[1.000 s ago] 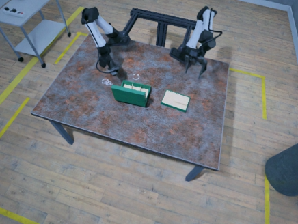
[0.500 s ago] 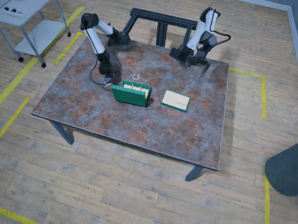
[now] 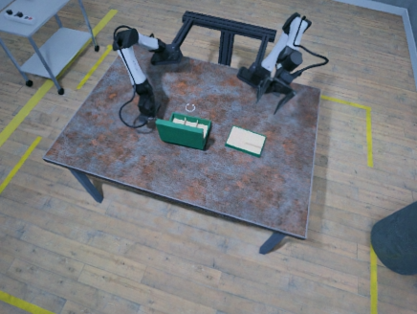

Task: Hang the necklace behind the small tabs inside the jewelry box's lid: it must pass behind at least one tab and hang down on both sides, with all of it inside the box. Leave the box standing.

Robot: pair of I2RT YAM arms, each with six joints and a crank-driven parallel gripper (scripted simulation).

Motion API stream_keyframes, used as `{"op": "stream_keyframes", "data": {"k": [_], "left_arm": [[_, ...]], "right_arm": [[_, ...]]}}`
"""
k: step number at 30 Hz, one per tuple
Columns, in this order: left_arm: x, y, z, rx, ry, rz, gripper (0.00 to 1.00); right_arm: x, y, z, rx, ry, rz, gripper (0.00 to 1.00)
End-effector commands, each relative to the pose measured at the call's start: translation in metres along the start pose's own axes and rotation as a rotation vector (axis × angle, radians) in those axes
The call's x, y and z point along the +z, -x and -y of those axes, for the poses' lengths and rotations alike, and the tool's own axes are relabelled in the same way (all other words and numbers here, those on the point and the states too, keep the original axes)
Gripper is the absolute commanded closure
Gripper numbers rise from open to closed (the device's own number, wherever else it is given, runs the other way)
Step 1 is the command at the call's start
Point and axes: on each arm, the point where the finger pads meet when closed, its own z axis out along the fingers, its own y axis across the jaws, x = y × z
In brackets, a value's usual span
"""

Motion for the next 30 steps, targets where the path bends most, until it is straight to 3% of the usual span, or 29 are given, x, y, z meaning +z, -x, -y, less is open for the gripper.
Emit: {"op": "stream_keyframes", "data": {"k": [1, 4, 5, 10, 12, 30], "left_arm": [[0.006, 0.042, 0.004, -0.032, 0.014, 0.121, 0.00], [0.005, 0.040, 0.005, 0.035, -0.019, 0.110, 0.00], [-0.006, 0.054, 0.001, 0.040, -0.017, 0.148, 0.00], [-0.006, 0.048, 0.002, 0.041, -0.021, 0.126, 0.00], [-0.002, 0.042, 0.003, 0.040, -0.025, 0.111, 0.00], [-0.003, 0.044, 0.004, 0.036, -0.026, 0.116, 0.00]], "right_arm": [[-0.004, 0.000, 0.005, 0.047, -0.034, -0.038, 0.75], [-0.011, 0.025, 0.000, 0.030, 0.031, 0.054, 0.75], [-0.014, 0.036, -0.001, 0.046, 0.036, 0.098, 0.75], [-0.011, 0.026, 0.000, 0.038, 0.031, 0.080, 0.75], [0.004, 0.015, -0.004, 0.022, 0.025, 0.040, 0.75], [0.016, 0.028, -0.002, 0.032, 0.014, 0.069, 0.75]]}}
